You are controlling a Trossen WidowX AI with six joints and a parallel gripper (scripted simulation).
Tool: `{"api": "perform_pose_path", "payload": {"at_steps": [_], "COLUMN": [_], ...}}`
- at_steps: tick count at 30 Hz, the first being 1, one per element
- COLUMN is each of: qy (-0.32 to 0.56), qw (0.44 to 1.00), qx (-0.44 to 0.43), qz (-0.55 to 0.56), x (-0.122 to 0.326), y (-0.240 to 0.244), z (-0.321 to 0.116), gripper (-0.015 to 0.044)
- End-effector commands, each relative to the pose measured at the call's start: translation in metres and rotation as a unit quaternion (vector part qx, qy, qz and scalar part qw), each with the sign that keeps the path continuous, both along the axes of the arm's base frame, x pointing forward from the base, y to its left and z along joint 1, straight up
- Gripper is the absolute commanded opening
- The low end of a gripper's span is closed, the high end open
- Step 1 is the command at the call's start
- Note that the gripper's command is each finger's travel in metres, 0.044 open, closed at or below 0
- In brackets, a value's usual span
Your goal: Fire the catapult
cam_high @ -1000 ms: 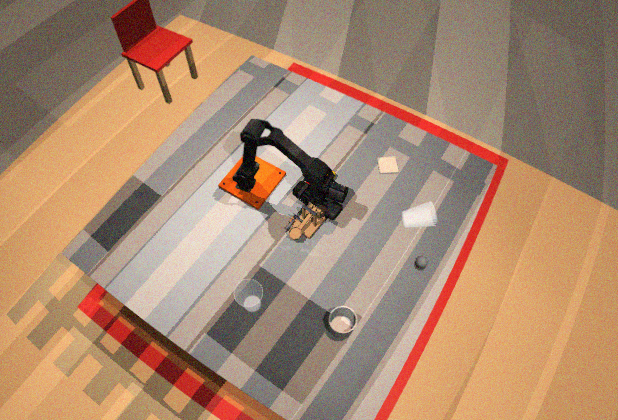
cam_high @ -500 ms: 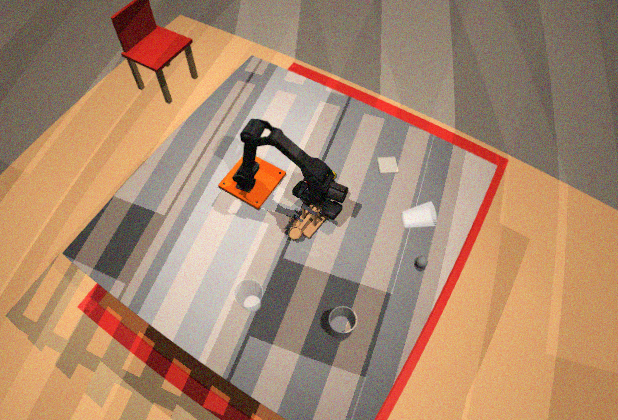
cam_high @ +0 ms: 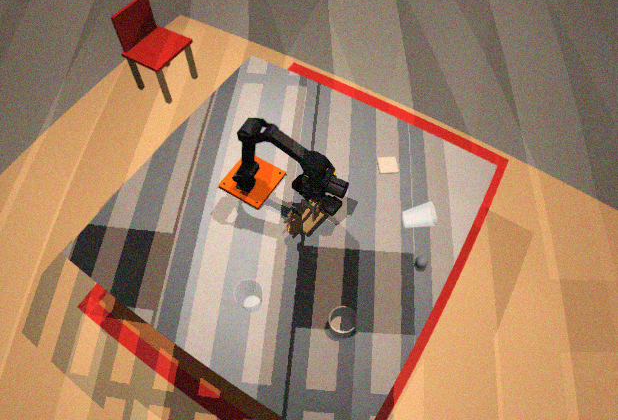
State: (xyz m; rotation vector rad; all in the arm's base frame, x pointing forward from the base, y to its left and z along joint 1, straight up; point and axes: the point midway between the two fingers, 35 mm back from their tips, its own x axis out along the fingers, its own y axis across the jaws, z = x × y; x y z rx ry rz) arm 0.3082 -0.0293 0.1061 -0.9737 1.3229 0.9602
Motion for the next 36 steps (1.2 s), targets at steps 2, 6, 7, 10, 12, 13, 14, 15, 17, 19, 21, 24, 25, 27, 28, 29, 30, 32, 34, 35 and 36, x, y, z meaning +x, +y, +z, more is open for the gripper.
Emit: {"api": "perform_pose_path", "payload": {"at_steps": [2,6,7,10,12,13,14,15,17,19,21,24,25,27,28,29,30,32,34,35,36], "qy": [-0.006,-0.006,-0.006,-0.006,-0.006,-0.006,-0.006,-0.006,-0.006,-0.007,-0.007,-0.007,-0.007,-0.008,-0.008,-0.008,-0.008,-0.008,-0.008,-0.008,-0.008], "qw": [0.997,0.990,0.988,0.978,0.971,0.966,0.962,0.957,0.946,0.934,0.922,0.904,0.900,0.897,0.897,0.897,0.897,0.897,0.897,0.897,0.897], "qx": [-0.002,-0.001,-0.001,0.000,0.000,0.000,0.001,0.001,0.001,0.001,0.002,0.002,0.002,0.002,0.002,0.002,0.002,0.002,0.002,0.002,0.002], "qz": [-0.071,-0.140,-0.157,-0.207,-0.241,-0.258,-0.274,-0.291,-0.323,-0.356,-0.388,-0.427,-0.436,-0.443,-0.443,-0.443,-0.443,-0.443,-0.443,-0.443,-0.443], "x": [0.006,0.008,0.008,0.009,0.010,0.010,0.010,0.010,0.010,0.009,0.009,0.009,0.009,0.009,0.009,0.009,0.009,0.010,0.010,0.010,0.010], "y": [-0.025,-0.048,-0.054,-0.072,-0.084,-0.091,-0.097,-0.104,-0.117,-0.131,-0.145,-0.166,-0.170,-0.176,-0.176,-0.176,-0.176,-0.177,-0.177,-0.177,-0.177], "z": [0.005,0.005,0.005,0.005,0.005,0.005,0.005,0.005,0.005,0.005,0.005,0.005,0.005,0.005,0.005,0.005,0.005,0.003,0.000,-0.002,-0.004], "gripper": [0.0000,0.0000,0.0000,0.0000,0.0000,0.0000,0.0000,0.0000,0.0000,0.0000,0.0000,0.0000,0.0000,0.0000,0.0000,0.0000,0.0000,0.0000,0.0000,0.0000,0.0000]}}
